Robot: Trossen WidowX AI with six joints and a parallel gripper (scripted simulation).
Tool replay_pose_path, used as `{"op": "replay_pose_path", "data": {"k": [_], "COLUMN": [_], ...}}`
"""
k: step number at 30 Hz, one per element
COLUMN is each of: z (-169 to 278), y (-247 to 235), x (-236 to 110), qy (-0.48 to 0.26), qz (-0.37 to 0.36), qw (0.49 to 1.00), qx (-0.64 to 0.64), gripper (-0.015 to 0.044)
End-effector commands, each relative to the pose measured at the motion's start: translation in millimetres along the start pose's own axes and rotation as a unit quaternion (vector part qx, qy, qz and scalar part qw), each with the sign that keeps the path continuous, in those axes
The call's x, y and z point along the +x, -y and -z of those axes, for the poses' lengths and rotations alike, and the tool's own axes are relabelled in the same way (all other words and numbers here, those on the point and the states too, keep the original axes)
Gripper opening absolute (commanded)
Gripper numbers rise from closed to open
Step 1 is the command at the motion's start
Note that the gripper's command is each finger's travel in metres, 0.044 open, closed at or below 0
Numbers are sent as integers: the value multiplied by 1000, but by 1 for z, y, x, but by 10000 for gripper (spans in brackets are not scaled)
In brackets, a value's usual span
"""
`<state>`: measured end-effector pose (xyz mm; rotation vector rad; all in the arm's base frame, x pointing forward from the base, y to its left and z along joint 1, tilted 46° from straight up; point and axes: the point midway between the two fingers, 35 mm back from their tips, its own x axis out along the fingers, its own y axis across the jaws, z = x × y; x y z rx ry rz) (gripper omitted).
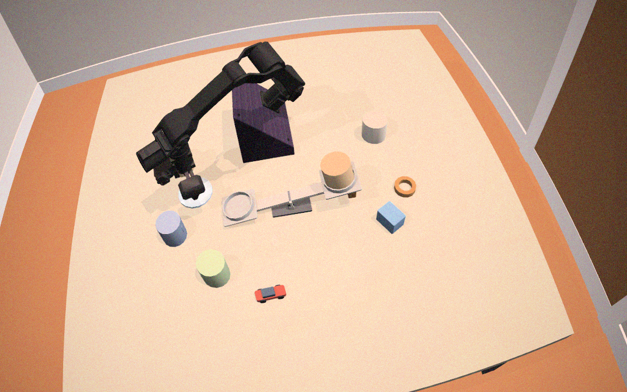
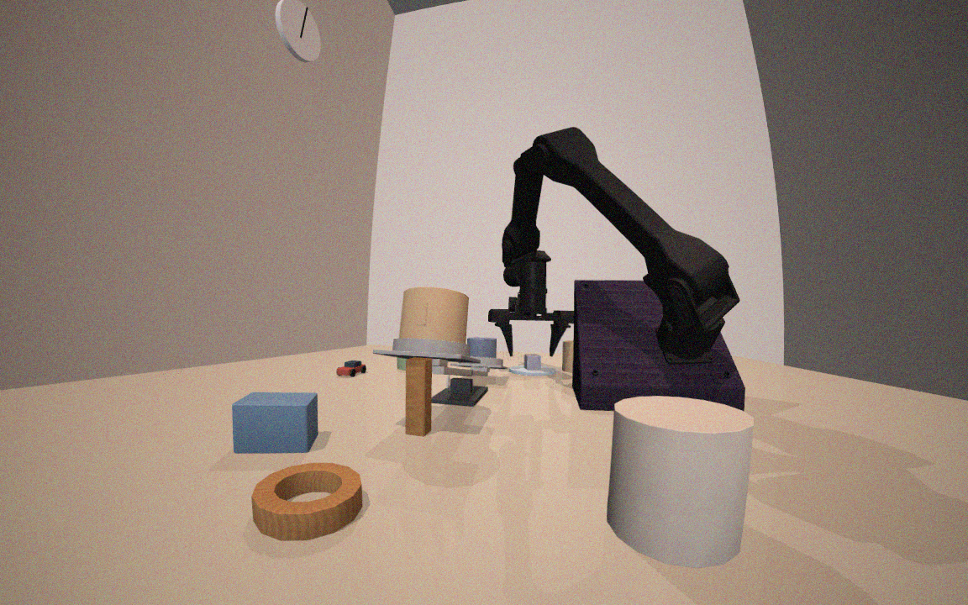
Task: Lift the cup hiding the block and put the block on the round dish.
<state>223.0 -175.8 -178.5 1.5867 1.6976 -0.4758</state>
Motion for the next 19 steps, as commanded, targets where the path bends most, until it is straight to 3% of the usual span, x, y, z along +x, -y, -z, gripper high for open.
{"op": "replay_pose_path", "data": {"k": [1, 8, 12, 19], "z": [-1, 3, 2, 2], "y": [1, 3, 5, 5], "x": [-22, -44, -85, -87], "qy": [-2, -13, -6, -6], "qz": [0, 0, -3, -3], "qw": [1000, 1000, 1000, 1000], "qx": [-2, -3, 1, 1], "gripper": [440, 440, 440, 440]}}
